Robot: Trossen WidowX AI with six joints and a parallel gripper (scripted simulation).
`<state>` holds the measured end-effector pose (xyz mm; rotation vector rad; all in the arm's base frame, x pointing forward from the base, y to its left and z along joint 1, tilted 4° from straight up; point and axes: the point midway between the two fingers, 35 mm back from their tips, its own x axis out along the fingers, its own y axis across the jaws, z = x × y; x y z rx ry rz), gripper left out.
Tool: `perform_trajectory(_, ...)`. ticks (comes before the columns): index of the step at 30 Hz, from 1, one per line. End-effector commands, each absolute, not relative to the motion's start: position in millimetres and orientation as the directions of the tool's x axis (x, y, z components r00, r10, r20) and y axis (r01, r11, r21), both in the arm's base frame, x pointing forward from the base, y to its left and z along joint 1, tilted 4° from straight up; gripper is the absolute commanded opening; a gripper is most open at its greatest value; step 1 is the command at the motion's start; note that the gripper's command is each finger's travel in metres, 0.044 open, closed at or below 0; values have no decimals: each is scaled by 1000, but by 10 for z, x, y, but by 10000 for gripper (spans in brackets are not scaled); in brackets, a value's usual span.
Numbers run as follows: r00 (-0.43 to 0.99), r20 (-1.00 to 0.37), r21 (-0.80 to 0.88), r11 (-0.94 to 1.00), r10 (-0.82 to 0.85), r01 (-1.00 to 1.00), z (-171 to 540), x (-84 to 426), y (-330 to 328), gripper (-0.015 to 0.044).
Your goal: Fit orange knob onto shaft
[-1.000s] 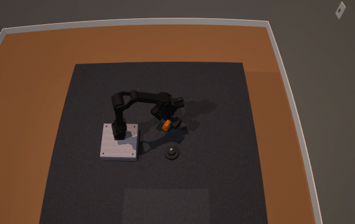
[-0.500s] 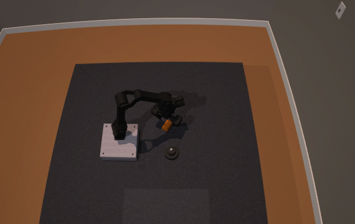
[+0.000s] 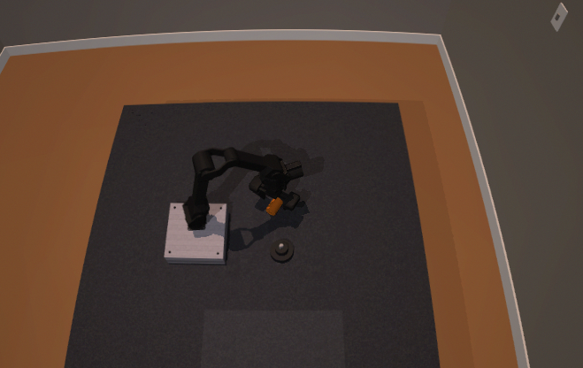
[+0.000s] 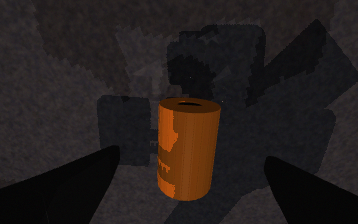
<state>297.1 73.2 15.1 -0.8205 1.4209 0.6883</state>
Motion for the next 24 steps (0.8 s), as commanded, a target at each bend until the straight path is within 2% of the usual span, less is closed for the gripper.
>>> perform_trajectory(1,42,-997,-70,559,-62,-826,67,2953,731,440)
perform_trajectory(15,42,-997,-69,559,-62,-826,-133,2953,718,440)
perform_trajectory(22,42,-997,-69,559,-62,-826,-133,2953,718,256)
perform_trajectory(24,42,-997,-69,559,-62,-826,-133,2953,718,240)
